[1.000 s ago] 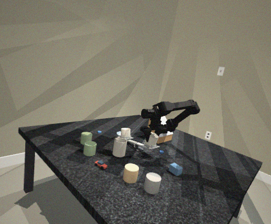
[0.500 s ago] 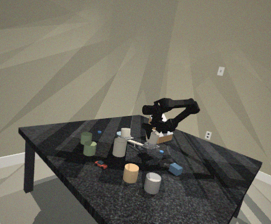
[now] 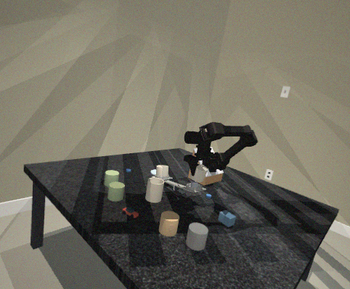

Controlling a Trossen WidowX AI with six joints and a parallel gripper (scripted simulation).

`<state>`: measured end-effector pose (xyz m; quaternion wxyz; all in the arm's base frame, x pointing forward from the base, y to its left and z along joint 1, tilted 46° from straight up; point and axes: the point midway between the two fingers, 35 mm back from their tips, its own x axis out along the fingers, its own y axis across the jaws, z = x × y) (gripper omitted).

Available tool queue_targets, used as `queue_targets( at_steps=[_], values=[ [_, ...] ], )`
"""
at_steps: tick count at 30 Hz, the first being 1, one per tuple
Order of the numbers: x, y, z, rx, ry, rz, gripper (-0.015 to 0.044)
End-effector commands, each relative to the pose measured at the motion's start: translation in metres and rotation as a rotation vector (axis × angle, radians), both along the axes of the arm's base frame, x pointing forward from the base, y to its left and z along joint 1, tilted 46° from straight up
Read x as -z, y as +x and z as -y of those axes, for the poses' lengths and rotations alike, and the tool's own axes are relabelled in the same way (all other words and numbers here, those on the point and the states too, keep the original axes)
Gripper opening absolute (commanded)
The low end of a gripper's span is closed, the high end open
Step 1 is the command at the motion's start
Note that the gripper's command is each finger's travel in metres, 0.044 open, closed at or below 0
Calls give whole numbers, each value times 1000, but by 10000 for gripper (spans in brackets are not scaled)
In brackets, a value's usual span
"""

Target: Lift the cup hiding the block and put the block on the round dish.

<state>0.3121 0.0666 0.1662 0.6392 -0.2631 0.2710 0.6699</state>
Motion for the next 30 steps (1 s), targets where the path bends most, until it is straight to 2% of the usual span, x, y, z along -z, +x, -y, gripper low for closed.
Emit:
queue_targets(
  at_steps=[1, 30],
  values=[
    [-5, 1, 7, 7, -1, 6, 0],
    [-18, -3, 17, 7, 8, 0, 0]
  ],
)
